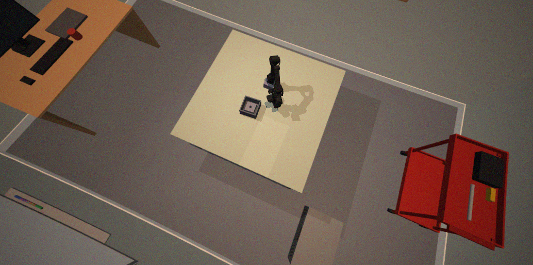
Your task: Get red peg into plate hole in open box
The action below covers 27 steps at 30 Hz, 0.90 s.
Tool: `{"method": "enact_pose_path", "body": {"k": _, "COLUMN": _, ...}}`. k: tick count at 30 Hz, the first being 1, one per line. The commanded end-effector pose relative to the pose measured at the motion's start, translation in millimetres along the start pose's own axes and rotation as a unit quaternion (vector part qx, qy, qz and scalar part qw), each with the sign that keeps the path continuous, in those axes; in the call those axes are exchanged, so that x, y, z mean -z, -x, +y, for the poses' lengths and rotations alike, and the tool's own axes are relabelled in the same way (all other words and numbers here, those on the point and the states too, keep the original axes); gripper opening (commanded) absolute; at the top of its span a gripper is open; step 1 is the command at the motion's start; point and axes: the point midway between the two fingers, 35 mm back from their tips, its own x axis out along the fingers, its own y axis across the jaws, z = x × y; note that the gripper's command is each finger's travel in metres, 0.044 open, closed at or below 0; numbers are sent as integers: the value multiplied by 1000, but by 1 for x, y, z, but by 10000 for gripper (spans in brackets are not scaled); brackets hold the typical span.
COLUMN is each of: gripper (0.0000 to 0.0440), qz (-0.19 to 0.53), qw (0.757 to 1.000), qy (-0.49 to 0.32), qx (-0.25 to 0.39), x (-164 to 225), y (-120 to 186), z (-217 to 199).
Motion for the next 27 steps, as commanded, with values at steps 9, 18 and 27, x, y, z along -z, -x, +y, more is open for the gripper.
{"method": "enact_pose_path", "body": {"k": 9, "gripper": 0, "qz": -47, "qw": 999, "qy": 16, "qx": -8, "x": -43, "y": 37, "z": 11}}
{"method": "enact_pose_path", "body": {"k": 18, "gripper": 0, "qz": -69, "qw": 998, "qy": 4, "qx": -2, "x": -84, "y": 52, "z": 12}}
{"method": "enact_pose_path", "body": {"k": 27, "gripper": 0, "qz": -80, "qw": 997, "qy": -21, "qx": 6, "x": -123, "y": 54, "z": 4}}
